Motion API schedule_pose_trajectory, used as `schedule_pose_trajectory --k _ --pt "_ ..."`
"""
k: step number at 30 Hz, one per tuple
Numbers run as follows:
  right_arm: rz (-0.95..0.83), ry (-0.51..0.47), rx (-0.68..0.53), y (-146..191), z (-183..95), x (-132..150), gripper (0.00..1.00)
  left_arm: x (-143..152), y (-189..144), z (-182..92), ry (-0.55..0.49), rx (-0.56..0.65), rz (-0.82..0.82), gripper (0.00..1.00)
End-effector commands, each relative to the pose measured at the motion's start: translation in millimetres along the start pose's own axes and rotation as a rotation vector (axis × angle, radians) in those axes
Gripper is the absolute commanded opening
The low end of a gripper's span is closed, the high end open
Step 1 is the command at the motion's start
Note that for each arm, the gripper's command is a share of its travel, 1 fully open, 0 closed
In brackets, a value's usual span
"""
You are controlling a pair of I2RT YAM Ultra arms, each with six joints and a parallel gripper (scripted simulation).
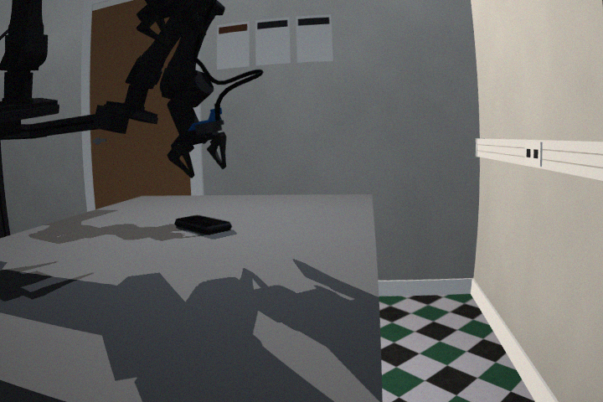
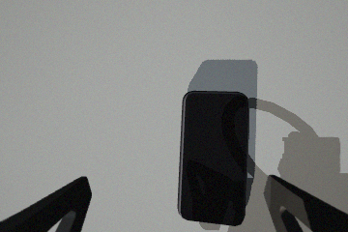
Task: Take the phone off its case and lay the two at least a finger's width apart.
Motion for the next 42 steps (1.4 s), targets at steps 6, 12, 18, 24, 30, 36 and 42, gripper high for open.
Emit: schedule_pose_trajectory --k 6,12,18,24,30,36,42 --pt "-0.178 0.078 -0.145 75 -24 -10 1.00 30 -21 -32 0.070 0.124 -0.069 1.00" --pt "-0.189 0.064 -0.128 76 -26 -15 1.00 30 -20 -33 0.060 0.114 -0.059 1.00" --pt "-0.188 0.059 -0.129 76 -26 -15 1.00 30 -20 -33 0.060 0.114 -0.059 1.00" --pt "-0.188 0.059 -0.129 76 -26 -15 1.00 42 -19 -27 0.153 0.105 -0.039 0.98" --pt "-0.188 0.059 -0.129 76 -26 -15 1.00 53 -18 -11 0.308 0.088 -0.007 0.98" --pt "-0.188 0.059 -0.129 76 -26 -15 1.00 41 -21 18 0.429 0.072 0.017 0.98" --pt "-0.188 0.059 -0.129 76 -26 -15 1.00 28 -23 44 0.491 0.054 0.032 0.98"
Point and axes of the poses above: on each arm, the point where the finger pads meet when closed, its own z axis out along the fingers, its own y axis across the jaws, x = y × z, the point moved 3 cm from there along -z, back along the fingers, and after that the axes turned 9 degrees about -z, right-handed, at the moved point
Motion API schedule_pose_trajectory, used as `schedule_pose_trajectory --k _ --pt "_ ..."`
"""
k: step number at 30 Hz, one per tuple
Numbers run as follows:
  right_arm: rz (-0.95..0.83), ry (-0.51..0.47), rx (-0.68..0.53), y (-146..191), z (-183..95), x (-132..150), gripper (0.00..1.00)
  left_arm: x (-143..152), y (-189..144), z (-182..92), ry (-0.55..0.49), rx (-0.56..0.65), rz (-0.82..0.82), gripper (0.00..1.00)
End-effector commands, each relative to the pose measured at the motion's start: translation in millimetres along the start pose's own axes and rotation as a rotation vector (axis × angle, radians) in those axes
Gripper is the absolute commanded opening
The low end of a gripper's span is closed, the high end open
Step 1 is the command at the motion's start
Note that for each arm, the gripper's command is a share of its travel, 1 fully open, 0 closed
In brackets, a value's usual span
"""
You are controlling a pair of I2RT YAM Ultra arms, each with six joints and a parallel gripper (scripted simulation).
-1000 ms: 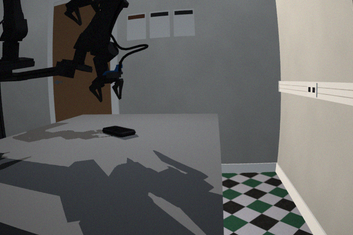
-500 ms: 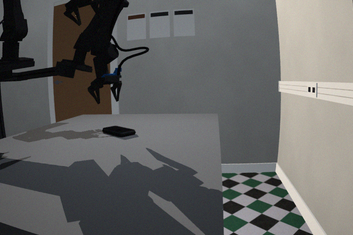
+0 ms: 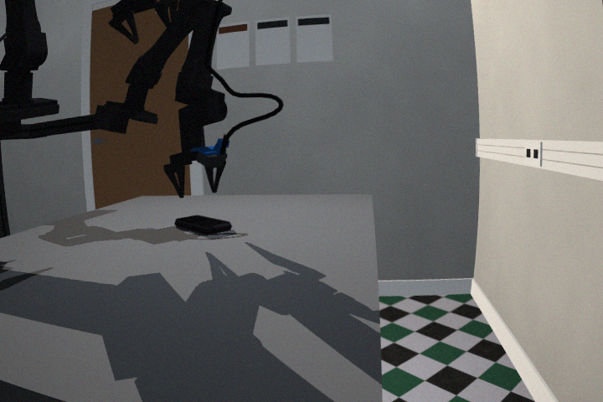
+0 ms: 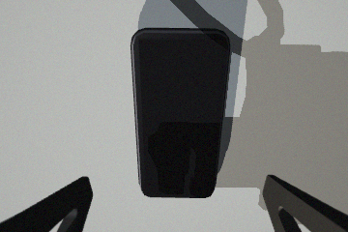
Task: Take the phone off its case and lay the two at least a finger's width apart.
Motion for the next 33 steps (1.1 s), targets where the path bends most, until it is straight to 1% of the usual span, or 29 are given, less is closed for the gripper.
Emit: schedule_pose_trajectory --k 1,4,7,9,21,25,30,33 --pt "-0.019 -0.013 -0.019 10 0 -6 1.00 0 0 8 0.107 -0.019 0.030 0.98" --pt "-0.019 -0.013 -0.019 10 0 -6 1.00 -2 0 11 0.109 -0.019 0.030 0.98" --pt "-0.019 -0.013 -0.019 10 0 -6 1.00 -10 0 19 0.110 -0.021 0.031 0.98" --pt "-0.019 -0.013 -0.019 10 0 -6 1.00 -16 -1 23 0.091 -0.020 0.027 0.98" --pt "-0.019 -0.013 -0.019 10 0 -6 1.00 -14 -2 38 0.095 -0.012 0.025 0.98" --pt "-0.019 -0.013 -0.019 10 0 -6 1.00 -18 -2 44 0.085 -0.011 0.023 0.98" --pt "-0.019 -0.013 -0.019 10 0 -6 1.00 -18 -2 52 0.103 -0.012 0.027 0.92" --pt "-0.019 -0.013 -0.019 10 0 -6 1.00 -22 -3 56 0.082 -0.011 0.025 0.88"
Point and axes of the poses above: on each arm, the point where the finger pads meet when closed, its own z axis out along the fingers, its own y axis across the jaws, x = y × z, the point moved 3 cm from there along -z, back along the fingers, and after that the axes turned 9 degrees about -z, right-handed, at the moved point
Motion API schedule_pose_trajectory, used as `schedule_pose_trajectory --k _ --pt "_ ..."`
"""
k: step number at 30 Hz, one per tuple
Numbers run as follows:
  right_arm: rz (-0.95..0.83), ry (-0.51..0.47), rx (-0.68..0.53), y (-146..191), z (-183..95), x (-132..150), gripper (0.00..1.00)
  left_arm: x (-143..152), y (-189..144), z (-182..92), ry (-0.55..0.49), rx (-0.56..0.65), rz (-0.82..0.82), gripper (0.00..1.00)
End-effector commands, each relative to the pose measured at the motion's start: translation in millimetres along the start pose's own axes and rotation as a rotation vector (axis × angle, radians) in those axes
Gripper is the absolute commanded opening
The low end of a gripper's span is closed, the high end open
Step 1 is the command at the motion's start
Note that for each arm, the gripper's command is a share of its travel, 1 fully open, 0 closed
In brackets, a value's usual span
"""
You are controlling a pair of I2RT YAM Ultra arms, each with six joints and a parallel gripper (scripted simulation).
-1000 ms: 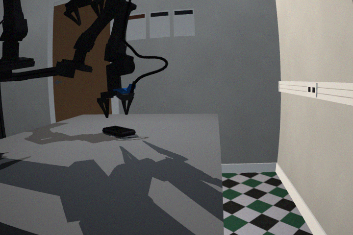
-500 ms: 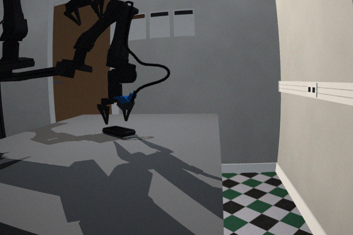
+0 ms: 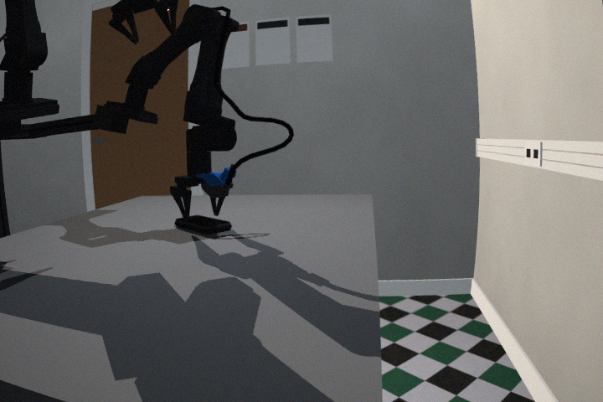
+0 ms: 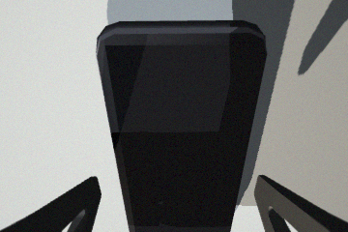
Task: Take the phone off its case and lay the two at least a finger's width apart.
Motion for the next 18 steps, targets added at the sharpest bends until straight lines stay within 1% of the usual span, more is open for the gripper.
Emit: schedule_pose_trajectory --k 1,3,5,7,9,16,18 --pt "-0.019 -0.013 -0.019 9.9 -0.3 -5.7 1.00 -16.8 -1.6 1.7 -0.042 0.003 0.006 0.87" --pt "-0.019 -0.013 -0.019 9.9 -0.3 -5.7 1.00 -16.9 -1.0 4.9 -0.042 0.003 0.004 0.84" --pt "-0.019 -0.013 -0.019 9.9 -0.3 -5.7 1.00 -16.9 -1.0 4.9 -0.042 0.003 0.004 0.84" --pt "-0.019 -0.013 -0.019 9.9 -0.3 -5.7 1.00 -16.5 -1.5 7.8 -0.040 0.004 0.005 0.81" --pt "-0.019 -0.013 -0.019 9.9 -0.3 -5.7 1.00 -10.1 -2.1 8.5 -0.026 0.004 0.010 0.79" --pt "-0.019 -0.013 -0.019 9.9 -0.3 -5.7 1.00 -13.8 -1.7 5.1 -0.042 0.005 0.005 0.69" --pt "-0.019 -0.013 -0.019 9.9 -0.3 -5.7 1.00 -13.4 -2.7 -1.0 -0.038 0.004 0.005 0.46"
Point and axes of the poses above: on each arm, the point where the finger pads meet when closed, its own z axis out along the fingers, its own y axis across the jaws, x = y × z, the point moved 3 cm from there along -z, back along the fingers, and after that the axes turned 9 degrees about -z, right-handed, at the moved point
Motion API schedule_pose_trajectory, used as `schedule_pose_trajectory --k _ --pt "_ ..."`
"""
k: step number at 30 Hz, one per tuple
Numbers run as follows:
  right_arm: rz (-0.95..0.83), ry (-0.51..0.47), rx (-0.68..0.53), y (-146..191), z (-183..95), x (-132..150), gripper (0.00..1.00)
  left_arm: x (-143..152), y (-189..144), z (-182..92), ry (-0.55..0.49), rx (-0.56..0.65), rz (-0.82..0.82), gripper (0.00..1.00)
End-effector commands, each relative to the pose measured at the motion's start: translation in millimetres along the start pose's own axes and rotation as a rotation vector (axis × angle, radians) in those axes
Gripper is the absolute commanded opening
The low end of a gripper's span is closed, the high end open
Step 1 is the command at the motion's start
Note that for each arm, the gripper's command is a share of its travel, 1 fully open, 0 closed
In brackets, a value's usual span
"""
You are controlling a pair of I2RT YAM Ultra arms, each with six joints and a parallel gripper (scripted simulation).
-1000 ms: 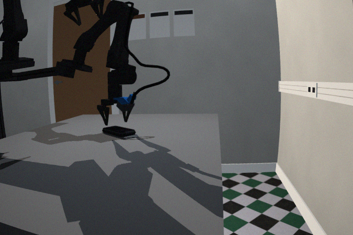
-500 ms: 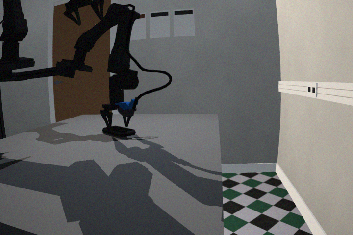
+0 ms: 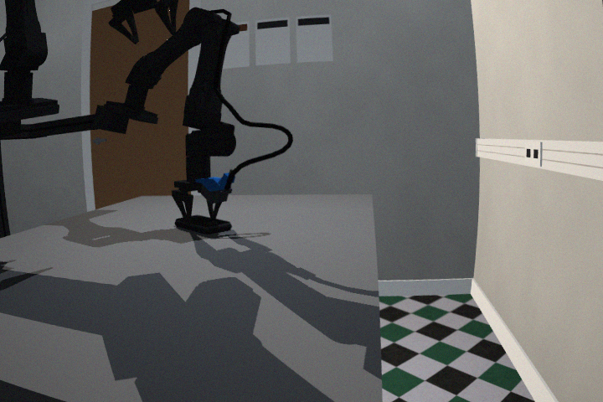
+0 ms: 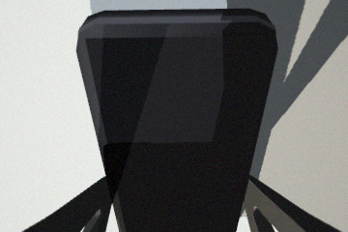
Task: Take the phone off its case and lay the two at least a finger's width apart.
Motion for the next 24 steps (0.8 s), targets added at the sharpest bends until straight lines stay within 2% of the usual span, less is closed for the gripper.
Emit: schedule_pose_trajectory --k 1,2,4,9,14,19,21,24 --pt "-0.019 -0.013 -0.019 10 0 -6 1.00 -8 -3 -15 -0.023 0.002 0.004 0.57" --pt "-0.019 -0.013 -0.019 10 0 -6 1.00 -8 -3 -19 -0.023 0.000 0.003 0.67" --pt "-0.019 -0.013 -0.019 10 0 -6 1.00 -8 -3 -19 -0.023 0.000 0.003 0.67" --pt "-0.019 -0.013 -0.019 10 0 -6 1.00 -6 -2 -44 -0.023 -0.006 0.002 0.67" --pt "-0.033 -0.019 -0.028 12 -1 -5 1.00 -5 -2 -45 -0.023 -0.004 0.002 0.67" --pt "-0.075 -0.025 -0.016 19 -4 20 1.00 -7 -2 -45 -0.031 -0.004 0.001 0.67" --pt "-0.075 -0.025 -0.016 19 -4 20 1.00 -7 -2 -45 -0.031 -0.004 0.001 0.67" --pt "-0.050 -0.017 0.003 31 -7 48 1.00 -8 -2 -45 -0.037 -0.008 -0.017 0.67"
Point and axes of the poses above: on each arm, the point where the finger pads meet when closed, its own z axis out along the fingers, its own y axis across the jaws, x = y × z, the point moved 3 cm from there along -z, back along the fingers, and after that the axes turned 9 degrees about -z, right-handed, at the moved point
